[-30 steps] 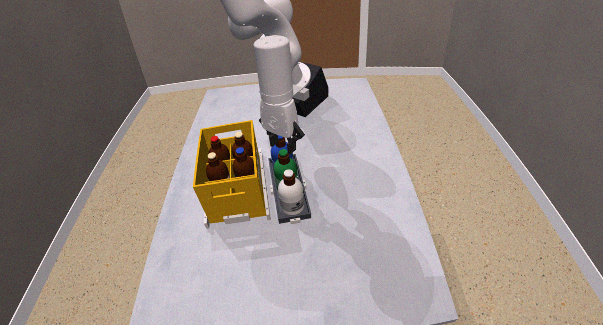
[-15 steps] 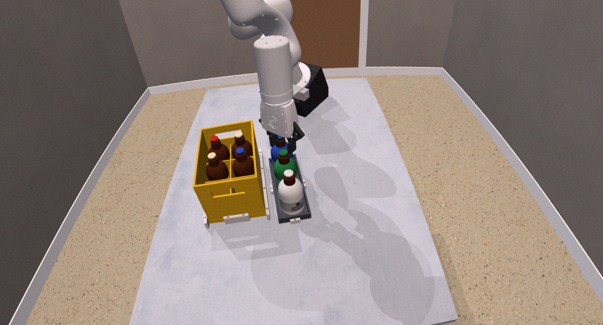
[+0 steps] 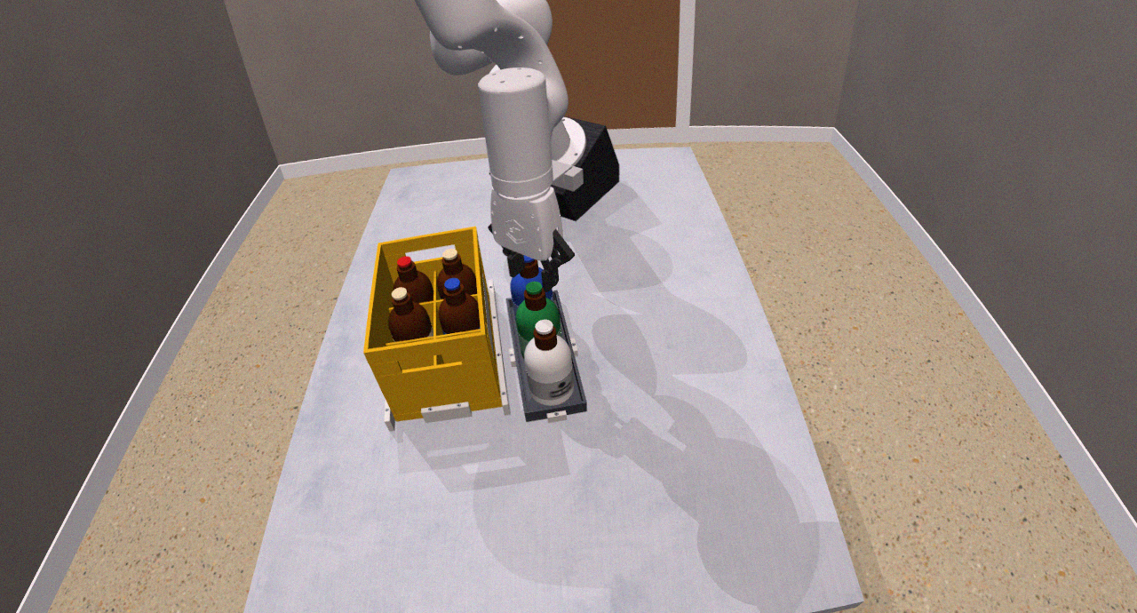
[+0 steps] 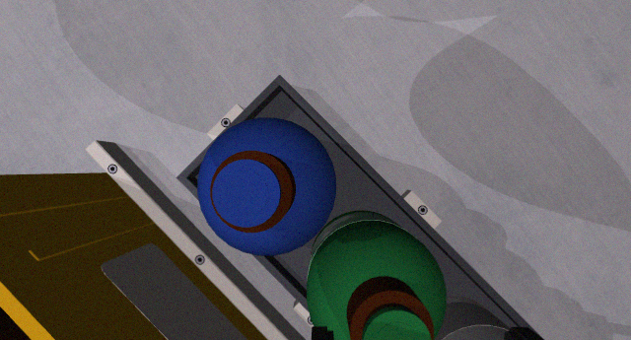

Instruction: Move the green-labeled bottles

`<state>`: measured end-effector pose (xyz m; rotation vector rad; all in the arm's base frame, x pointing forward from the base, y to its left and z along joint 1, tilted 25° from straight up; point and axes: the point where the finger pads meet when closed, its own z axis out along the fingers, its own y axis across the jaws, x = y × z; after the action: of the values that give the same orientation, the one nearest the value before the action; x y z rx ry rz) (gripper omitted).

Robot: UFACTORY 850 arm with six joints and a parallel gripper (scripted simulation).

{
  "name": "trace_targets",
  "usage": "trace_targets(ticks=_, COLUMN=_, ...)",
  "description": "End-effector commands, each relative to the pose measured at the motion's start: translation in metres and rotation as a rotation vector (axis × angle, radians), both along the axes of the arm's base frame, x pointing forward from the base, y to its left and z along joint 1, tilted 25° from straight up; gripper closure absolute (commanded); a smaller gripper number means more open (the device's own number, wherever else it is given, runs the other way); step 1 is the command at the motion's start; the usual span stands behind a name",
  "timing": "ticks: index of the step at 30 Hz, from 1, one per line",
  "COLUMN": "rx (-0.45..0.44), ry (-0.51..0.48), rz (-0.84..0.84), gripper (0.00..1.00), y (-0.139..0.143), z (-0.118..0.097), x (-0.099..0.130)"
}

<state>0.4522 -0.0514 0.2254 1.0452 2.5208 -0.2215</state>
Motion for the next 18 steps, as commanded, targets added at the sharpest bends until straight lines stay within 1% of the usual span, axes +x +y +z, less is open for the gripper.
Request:
trace_targets(ticks=1, rx=0.0, ry=-0.001, rz=0.0, gripper=0.34, y=0.0, z=-0.001, x=0.001)
trace_targets(ticks=18, rx=0.0, ry=-0.001, rz=0.0, gripper=0.34, y=-0.005, z=-0.015, x=0.006)
